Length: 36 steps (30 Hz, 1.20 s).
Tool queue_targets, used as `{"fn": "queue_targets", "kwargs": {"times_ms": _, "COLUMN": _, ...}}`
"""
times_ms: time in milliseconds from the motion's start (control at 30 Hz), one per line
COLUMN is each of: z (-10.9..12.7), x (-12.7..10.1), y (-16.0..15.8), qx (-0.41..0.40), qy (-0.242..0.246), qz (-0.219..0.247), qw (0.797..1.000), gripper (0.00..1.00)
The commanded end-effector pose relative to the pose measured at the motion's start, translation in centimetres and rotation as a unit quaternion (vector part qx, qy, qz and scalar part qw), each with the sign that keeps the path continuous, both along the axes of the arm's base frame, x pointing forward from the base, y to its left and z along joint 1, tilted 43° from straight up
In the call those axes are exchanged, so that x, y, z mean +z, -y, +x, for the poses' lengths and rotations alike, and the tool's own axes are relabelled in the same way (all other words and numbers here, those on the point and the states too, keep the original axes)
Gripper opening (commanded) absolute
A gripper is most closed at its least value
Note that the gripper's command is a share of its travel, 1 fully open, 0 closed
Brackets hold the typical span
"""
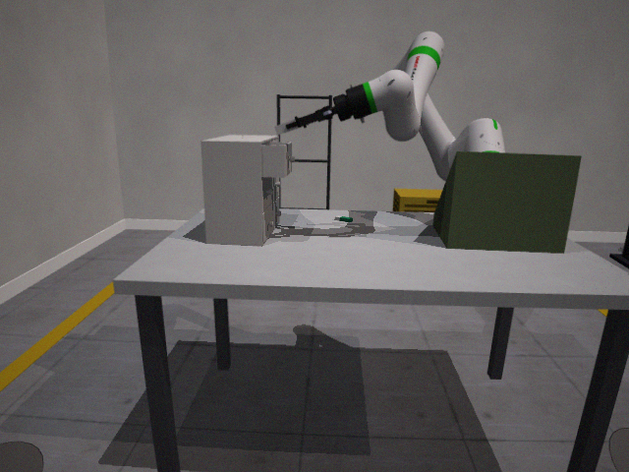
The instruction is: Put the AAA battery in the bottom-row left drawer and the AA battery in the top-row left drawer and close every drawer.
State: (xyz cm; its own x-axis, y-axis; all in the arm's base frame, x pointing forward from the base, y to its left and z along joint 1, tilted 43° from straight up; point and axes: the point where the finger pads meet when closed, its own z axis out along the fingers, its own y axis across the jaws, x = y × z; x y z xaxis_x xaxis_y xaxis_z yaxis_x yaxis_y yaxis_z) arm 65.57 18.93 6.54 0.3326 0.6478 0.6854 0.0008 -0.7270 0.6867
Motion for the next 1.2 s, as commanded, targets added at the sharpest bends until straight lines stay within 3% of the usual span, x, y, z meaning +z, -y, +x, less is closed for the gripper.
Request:
{"fn": "queue_targets", "kwargs": {"times_ms": 0, "z": 0.0, "x": 0.0, "y": 0.0, "qx": 0.000, "qy": 0.000, "qz": 0.000, "qw": 1.000, "gripper": 1.00}}
{"fn": "queue_targets", "kwargs": {"times_ms": 500, "z": -1.5, "x": 0.1, "y": -0.1, "qx": 0.000, "qy": 0.000, "qz": 0.000, "qw": 1.000, "gripper": 1.00}}
{"fn": "queue_targets", "kwargs": {"times_ms": 933, "z": -9.3, "x": 0.3, "y": -0.3, "qx": 0.000, "qy": 0.000, "qz": 0.000, "qw": 1.000, "gripper": 1.00}}
{"fn": "queue_targets", "kwargs": {"times_ms": 1000, "z": -9.3, "x": 0.3, "y": -0.3, "qx": 0.000, "qy": 0.000, "qz": 0.000, "qw": 1.000, "gripper": 1.00}}
{"fn": "queue_targets", "kwargs": {"times_ms": 1167, "z": -12.2, "x": 0.4, "y": -0.4, "qx": 0.000, "qy": 0.000, "qz": 0.000, "qw": 1.000, "gripper": 1.00}}
